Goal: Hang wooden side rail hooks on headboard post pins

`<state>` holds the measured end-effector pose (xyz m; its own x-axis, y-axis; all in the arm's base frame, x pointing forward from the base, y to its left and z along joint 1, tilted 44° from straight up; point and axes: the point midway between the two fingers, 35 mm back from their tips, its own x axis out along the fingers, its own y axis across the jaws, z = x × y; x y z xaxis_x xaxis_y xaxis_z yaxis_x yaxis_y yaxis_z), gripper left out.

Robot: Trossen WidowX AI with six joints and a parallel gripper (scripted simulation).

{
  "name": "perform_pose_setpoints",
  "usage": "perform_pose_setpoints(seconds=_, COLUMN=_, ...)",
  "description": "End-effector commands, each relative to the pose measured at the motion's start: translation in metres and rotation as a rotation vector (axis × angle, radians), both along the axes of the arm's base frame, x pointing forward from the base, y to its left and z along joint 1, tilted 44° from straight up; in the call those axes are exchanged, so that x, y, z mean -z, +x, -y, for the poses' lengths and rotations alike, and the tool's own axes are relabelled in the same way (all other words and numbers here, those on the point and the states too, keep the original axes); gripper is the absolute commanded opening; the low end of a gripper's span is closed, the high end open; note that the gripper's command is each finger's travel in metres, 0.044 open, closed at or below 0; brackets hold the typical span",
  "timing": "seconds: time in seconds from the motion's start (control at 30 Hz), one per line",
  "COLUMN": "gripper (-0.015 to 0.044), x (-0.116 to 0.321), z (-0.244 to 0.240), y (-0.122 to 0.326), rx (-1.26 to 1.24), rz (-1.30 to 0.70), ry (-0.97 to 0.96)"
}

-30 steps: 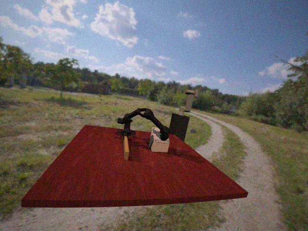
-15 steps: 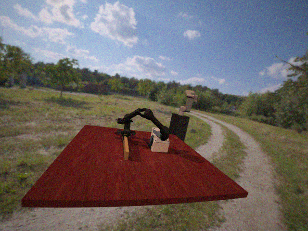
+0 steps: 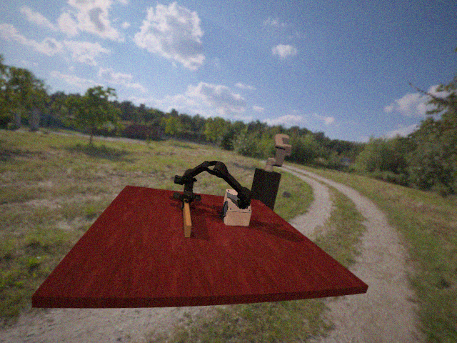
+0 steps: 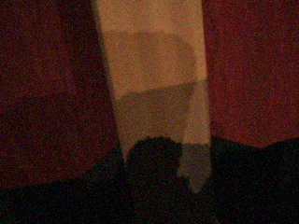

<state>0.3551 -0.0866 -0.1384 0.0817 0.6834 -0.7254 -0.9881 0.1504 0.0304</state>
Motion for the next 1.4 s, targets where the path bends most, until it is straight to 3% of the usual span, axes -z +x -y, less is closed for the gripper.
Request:
perform_pose_setpoints(seconds=0.0, gripper=0.0000, x=0.001, z=0.003, y=0.000, rx=0.008, rz=-0.001, ry=-0.007)
perform_pose_setpoints(seconds=0.33, gripper=0.0000, x=0.002, z=0.002, y=0.000, rx=0.008, rz=-0.001, ry=-0.007)
perform_pose_setpoints(seconds=0.73, gripper=0.0315, x=0.001, z=0.000, y=0.000, rx=0.001, rz=-0.001, ry=0.001)
perform_pose_setpoints(seconds=0.9, gripper=0.0440, x=-0.022, z=0.021, y=-0.003, rx=0.007, rz=-0.001, ry=-0.007)
perform_pose_setpoints(seconds=1.37, gripper=0.0440, x=-0.049, z=0.005, y=-0.001, rx=0.008, rz=-0.001, ry=-0.007)
